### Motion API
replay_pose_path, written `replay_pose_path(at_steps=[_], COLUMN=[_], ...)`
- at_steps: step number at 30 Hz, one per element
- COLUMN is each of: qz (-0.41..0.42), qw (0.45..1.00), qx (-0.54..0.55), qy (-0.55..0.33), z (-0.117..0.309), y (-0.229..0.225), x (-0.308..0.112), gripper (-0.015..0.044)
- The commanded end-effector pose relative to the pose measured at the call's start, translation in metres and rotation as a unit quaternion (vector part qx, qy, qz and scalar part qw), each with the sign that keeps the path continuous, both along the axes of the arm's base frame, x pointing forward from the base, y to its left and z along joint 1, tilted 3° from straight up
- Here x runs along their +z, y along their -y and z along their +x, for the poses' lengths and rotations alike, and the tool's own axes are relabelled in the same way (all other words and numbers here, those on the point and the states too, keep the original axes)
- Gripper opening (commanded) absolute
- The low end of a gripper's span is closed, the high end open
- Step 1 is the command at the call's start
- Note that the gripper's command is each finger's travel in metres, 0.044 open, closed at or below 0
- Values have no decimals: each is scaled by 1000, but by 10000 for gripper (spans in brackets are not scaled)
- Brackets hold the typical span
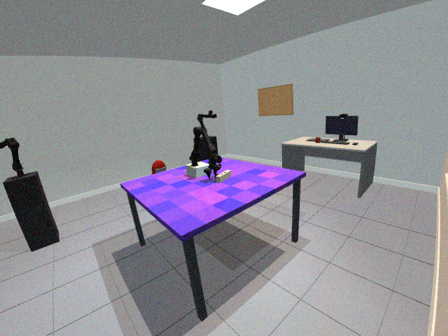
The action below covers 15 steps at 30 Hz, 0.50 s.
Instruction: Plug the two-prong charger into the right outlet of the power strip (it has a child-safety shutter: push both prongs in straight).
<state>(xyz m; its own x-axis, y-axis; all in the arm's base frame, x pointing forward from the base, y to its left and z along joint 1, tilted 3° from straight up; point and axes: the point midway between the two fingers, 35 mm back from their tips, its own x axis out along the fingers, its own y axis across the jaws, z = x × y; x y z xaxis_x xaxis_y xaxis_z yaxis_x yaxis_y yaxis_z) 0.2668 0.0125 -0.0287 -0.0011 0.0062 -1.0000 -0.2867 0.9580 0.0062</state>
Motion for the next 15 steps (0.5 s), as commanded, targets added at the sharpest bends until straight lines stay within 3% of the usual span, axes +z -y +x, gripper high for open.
replay_pose_path(at_steps=[1,8,15], qz=[3,2,57], qw=[1000,1000,986], qx=[2,0,-8], qy=[3,4,158], z=[-4,-7,3], y=[1,2,0], x=[0,0,42], gripper=[440,440,440])
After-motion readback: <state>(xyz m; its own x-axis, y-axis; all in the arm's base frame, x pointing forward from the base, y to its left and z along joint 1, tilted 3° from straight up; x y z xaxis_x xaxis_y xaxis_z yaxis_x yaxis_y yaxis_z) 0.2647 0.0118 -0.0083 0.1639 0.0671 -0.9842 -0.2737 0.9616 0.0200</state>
